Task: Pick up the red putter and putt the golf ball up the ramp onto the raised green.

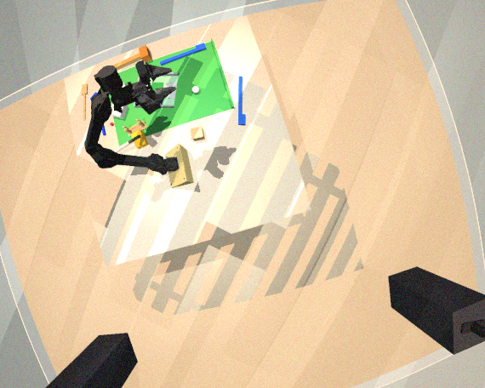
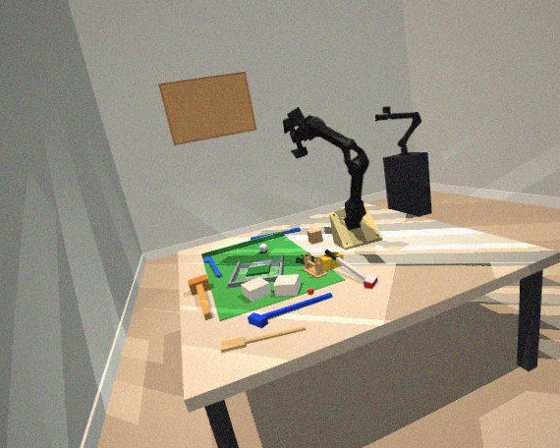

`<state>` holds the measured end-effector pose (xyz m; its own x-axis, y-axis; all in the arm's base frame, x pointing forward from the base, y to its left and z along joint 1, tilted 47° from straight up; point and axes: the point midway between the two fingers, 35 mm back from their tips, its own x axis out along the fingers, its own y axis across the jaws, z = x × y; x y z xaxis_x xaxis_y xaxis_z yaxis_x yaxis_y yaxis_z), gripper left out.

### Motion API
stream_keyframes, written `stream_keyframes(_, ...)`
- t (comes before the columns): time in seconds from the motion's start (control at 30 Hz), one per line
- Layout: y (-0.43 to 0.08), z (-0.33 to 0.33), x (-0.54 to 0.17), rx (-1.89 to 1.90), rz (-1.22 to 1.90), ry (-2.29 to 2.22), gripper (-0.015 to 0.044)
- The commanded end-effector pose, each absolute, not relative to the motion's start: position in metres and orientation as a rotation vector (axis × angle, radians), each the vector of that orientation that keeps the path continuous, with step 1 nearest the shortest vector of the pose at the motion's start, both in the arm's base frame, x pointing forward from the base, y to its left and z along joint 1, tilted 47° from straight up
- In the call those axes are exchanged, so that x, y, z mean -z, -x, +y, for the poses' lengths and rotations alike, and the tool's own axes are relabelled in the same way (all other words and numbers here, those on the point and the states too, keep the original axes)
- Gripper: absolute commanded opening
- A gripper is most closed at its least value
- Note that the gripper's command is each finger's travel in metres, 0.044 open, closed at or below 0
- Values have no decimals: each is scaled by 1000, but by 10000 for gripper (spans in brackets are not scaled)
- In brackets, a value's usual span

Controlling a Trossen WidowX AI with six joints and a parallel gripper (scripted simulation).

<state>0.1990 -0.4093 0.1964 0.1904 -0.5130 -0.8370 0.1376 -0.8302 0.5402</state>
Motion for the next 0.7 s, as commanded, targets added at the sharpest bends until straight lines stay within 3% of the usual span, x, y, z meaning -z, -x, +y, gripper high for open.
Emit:
stream_keyframes(0.0,-252,-356,-201,1468,81,-1784,440)
stream_keyframes(0.3,-313,-258,-206,1028,594,-1407,440)
stream_keyframes(0.67,-344,-126,-214,402,949,-845,440)
